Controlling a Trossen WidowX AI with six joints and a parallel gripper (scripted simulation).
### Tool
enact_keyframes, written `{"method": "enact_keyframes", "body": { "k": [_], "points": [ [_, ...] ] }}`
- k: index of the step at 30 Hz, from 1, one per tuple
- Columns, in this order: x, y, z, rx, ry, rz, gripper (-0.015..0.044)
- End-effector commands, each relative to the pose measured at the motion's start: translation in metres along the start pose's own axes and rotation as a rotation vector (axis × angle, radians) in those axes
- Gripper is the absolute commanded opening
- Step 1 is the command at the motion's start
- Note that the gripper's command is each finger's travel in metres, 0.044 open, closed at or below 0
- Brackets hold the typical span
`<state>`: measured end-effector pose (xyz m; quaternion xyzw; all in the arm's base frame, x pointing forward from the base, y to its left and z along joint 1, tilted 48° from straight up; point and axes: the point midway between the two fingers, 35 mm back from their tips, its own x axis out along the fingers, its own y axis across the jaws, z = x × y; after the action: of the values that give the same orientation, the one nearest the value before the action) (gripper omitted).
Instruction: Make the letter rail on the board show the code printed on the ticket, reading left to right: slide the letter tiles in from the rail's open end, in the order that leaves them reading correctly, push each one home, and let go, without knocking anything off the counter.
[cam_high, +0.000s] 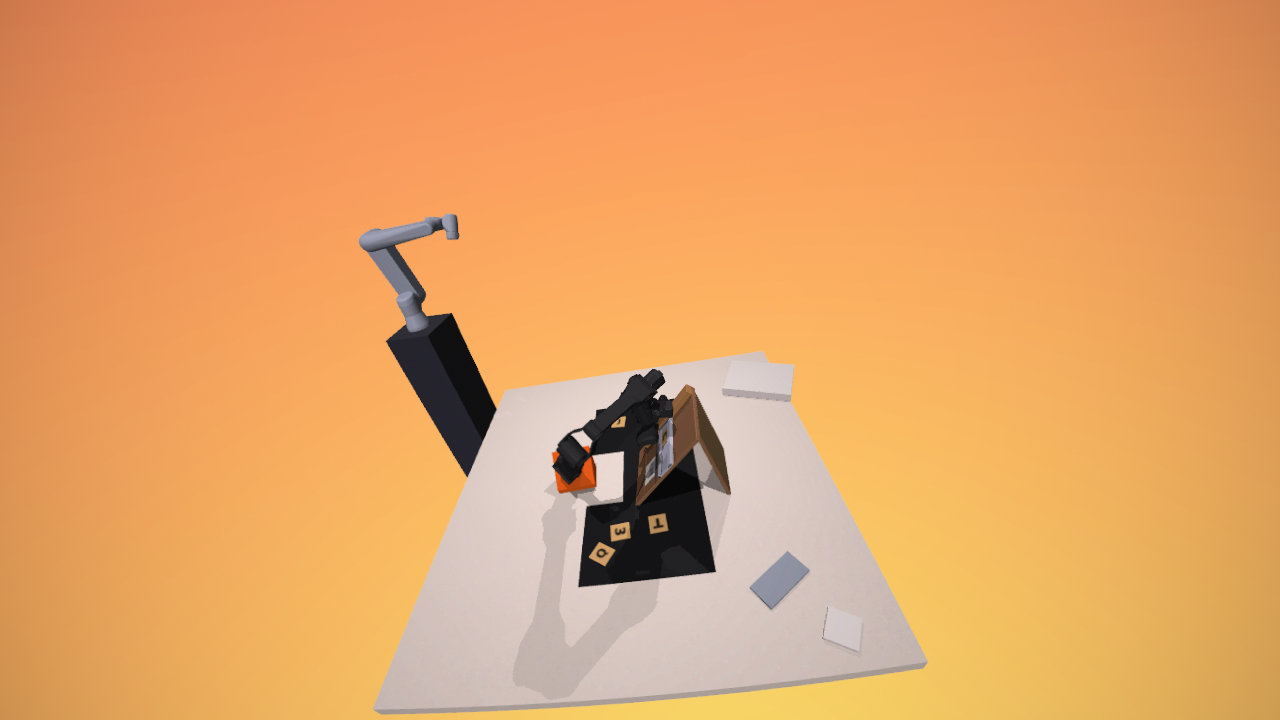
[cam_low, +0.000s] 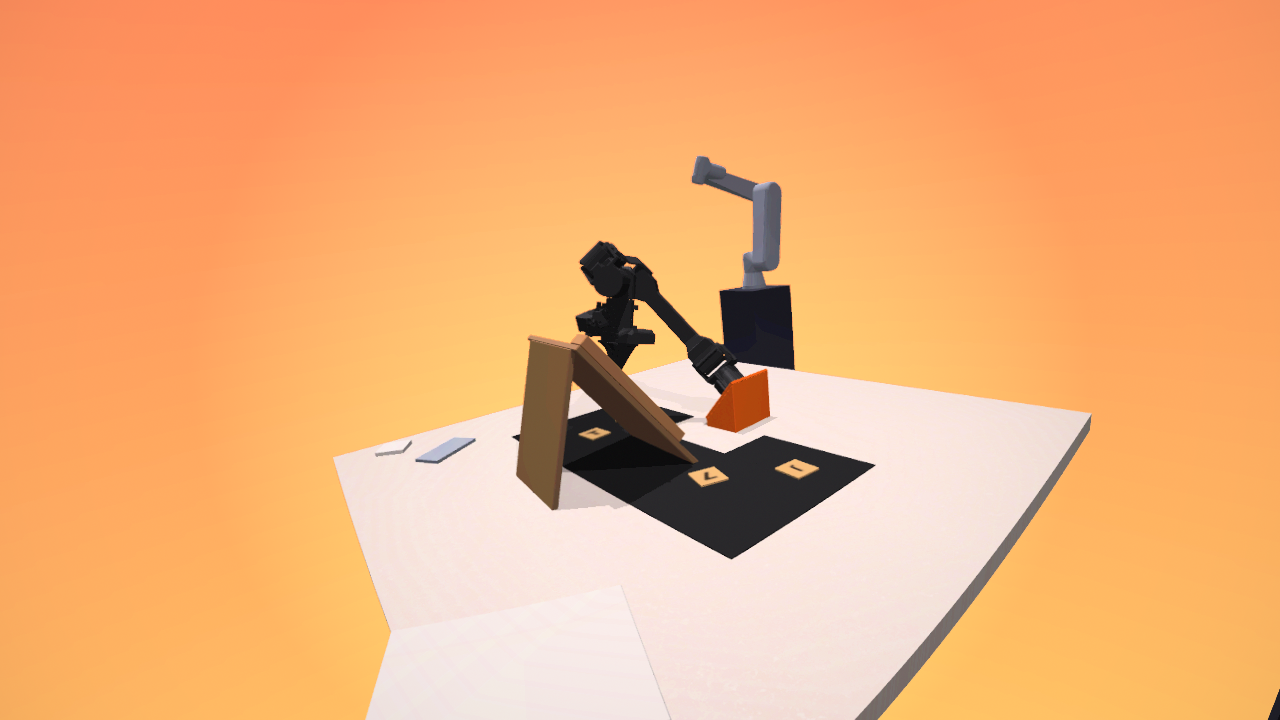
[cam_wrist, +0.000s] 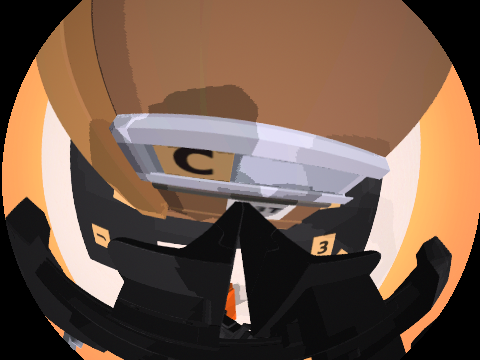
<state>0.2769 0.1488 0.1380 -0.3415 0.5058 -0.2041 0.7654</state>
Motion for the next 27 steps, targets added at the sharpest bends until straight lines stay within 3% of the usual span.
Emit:
{"method": "enact_keyframes", "body": {
  "k": [1,27],
  "points": [
    [0.001,0.0,0.001,0.01,0.008,0.003,0.0],
    [0.011,0.0,0.011,0.01,0.007,0.003,0.0]
  ]
}}
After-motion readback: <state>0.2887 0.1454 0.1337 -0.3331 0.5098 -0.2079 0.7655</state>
